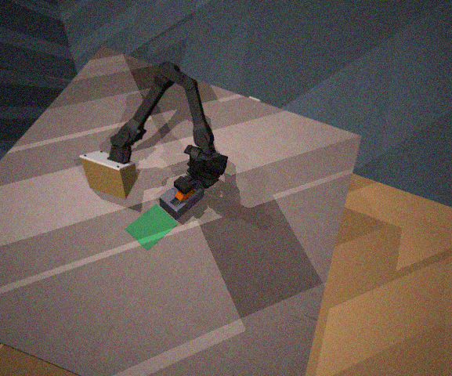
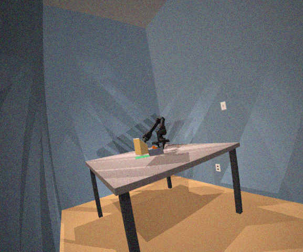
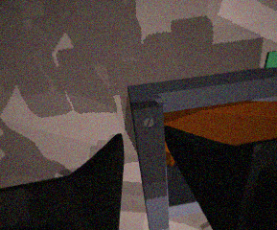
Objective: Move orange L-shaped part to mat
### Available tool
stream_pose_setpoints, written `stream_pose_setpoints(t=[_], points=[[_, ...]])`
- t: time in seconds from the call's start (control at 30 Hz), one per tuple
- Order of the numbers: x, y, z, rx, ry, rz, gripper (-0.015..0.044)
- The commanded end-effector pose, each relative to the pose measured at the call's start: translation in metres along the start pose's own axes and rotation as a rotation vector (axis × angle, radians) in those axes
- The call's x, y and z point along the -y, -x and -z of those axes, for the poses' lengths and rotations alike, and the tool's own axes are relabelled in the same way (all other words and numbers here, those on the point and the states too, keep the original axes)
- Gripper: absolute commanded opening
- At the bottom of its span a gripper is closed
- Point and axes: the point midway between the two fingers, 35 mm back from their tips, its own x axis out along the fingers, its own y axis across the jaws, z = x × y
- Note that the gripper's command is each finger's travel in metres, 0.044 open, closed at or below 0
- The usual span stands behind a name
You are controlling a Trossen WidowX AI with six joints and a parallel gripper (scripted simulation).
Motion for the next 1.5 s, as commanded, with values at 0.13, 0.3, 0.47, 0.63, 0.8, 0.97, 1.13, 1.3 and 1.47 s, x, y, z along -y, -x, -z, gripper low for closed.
stream_pose_setpoints(t=[0.13, 0.3, 0.47, 0.63, 0.8, 0.97, 1.13, 1.3, 1.47], points=[[0.002, -0.003, 0.002, -0.009, -0.010, 0.002, 0.0180], [0.002, -0.003, 0.002, -0.009, -0.010, 0.002, 0.0180], [0.000, 0.000, 0.000, 0.000, -0.001, -0.001, 0.0180], [-0.004, 0.005, 0.000, -0.004, -0.005, 0.000, 0.0180], [-0.010, 0.012, 0.001, -0.008, -0.010, 0.002, 0.0180], [-0.007, 0.027, -0.002, -0.006, -0.010, 0.006, 0.0180], [0.001, 0.095, -0.002, -0.006, -0.011, 0.009, 0.0180], [0.003, 0.107, 0.000, -0.007, -0.011, 0.007, 0.0180], [0.004, 0.104, -0.003, 0.001, -0.021, 0.002, 0.0180]])
